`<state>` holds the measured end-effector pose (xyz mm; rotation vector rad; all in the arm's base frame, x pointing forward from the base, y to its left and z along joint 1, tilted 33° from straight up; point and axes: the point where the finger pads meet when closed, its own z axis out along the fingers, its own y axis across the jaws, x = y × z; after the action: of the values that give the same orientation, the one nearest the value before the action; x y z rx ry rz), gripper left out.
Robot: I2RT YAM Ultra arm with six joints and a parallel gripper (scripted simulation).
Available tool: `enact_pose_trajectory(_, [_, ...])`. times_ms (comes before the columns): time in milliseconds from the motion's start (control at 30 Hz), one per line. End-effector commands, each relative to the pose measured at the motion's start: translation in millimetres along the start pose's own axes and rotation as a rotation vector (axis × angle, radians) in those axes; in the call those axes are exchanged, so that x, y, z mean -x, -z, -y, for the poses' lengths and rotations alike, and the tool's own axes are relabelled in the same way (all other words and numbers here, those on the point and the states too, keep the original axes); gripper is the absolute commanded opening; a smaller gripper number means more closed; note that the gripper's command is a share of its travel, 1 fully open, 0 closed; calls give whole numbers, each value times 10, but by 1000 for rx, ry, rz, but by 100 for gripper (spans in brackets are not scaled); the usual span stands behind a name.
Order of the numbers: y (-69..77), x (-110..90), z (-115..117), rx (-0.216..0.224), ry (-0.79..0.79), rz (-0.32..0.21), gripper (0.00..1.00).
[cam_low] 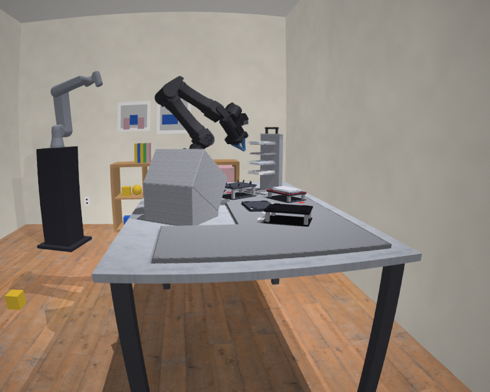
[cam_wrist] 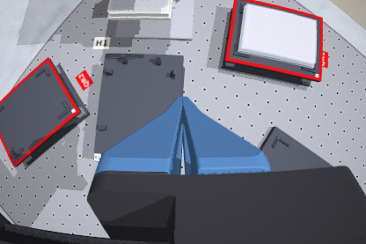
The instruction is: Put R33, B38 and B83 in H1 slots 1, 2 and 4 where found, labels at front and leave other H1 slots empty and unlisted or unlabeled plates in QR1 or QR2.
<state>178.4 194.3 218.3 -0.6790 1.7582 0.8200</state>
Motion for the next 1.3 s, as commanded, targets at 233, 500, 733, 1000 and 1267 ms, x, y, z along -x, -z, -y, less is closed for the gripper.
enact_pose_trajectory(233, [74, 190, -167, -67, -21, 53, 0])
enact_pose_trajectory(500, [-5, 181, -433, -68, -29, 43, 0])
enact_pose_trajectory(733, [-17, 179, -603, -67, -33, 42, 0])
enact_pose_trajectory(1000, [-1, 214, -782, -62, -45, 55, 0])
enact_pose_trajectory(1267, [15, 231, -750, -69, -47, 61, 0])
